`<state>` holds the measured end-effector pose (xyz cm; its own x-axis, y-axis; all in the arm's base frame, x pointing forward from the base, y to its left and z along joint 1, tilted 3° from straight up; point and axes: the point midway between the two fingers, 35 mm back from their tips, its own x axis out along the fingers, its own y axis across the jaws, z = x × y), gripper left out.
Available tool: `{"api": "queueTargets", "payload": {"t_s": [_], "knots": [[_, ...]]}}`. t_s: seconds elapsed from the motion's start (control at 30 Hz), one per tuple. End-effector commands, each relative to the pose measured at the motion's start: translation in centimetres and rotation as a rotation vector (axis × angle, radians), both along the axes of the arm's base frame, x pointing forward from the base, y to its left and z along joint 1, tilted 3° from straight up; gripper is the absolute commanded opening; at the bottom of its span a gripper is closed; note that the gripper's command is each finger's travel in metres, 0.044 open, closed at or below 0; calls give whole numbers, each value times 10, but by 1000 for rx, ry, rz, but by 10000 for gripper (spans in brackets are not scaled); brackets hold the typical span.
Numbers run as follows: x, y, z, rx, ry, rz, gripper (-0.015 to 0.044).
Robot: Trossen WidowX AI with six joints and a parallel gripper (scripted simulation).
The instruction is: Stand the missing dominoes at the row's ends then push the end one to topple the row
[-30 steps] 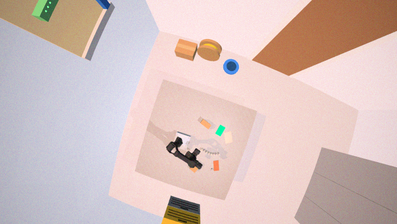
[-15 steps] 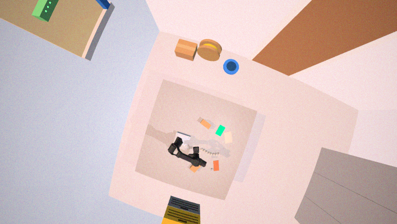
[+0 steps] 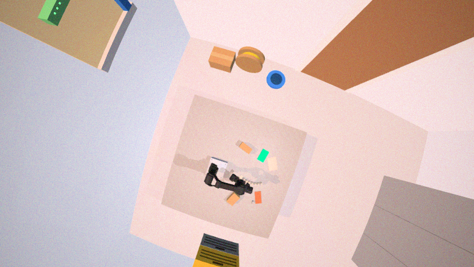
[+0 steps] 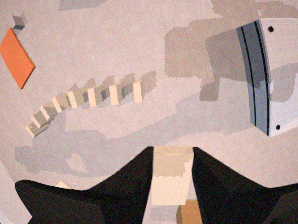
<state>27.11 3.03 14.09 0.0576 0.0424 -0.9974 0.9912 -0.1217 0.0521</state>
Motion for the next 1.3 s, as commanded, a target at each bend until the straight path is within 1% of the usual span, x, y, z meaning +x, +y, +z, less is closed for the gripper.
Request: {"api": "queueTargets", "payload": {"t_s": [0.0, 0.07, 0.83, 0.97, 1.27], "knots": [[24, 66, 5, -70, -62, 1054, 107], [25, 70, 5, -74, -65, 1123, 107], [26, 70, 4, -83, -67, 1125, 107], [31, 72, -4, -155, -81, 1136, 107], [46, 77, -28, -404, -146, 1166, 107]]}}
